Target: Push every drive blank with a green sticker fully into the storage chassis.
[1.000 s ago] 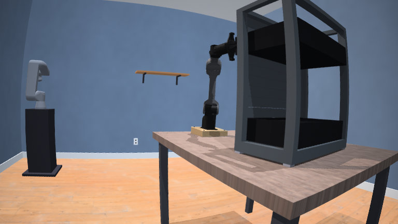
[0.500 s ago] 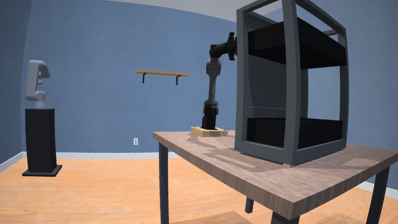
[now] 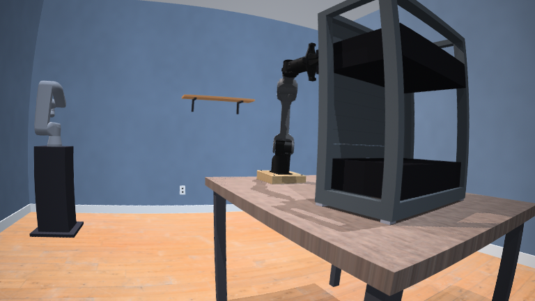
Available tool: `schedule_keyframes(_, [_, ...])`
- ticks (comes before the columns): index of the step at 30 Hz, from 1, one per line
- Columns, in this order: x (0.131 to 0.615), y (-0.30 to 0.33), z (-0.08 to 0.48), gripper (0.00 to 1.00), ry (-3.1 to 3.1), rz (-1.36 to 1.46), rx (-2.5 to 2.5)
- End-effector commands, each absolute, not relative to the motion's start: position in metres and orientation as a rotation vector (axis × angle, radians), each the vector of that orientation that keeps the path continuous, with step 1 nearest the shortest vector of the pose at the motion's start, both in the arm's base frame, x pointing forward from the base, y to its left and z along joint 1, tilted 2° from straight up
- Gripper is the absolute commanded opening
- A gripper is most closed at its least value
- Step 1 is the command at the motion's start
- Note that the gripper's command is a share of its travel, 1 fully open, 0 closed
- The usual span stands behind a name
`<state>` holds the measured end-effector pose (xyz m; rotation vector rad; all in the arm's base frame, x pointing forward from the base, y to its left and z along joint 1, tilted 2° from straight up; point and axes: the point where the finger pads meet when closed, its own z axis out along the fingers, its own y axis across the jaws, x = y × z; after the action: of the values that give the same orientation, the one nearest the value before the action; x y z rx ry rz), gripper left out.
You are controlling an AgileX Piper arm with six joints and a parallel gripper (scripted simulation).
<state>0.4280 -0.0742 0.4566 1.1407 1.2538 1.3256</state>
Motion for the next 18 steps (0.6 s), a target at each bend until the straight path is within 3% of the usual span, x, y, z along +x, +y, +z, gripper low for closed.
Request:
schedule_keyframes(1, [0.4329, -0.0741, 0.4567, 0.00, 1.254, 1.325, 1.140])
schedule_keyframes(18, [0.4428, -0.0729, 0.4569, 0.00, 1.254, 1.325, 1.140])
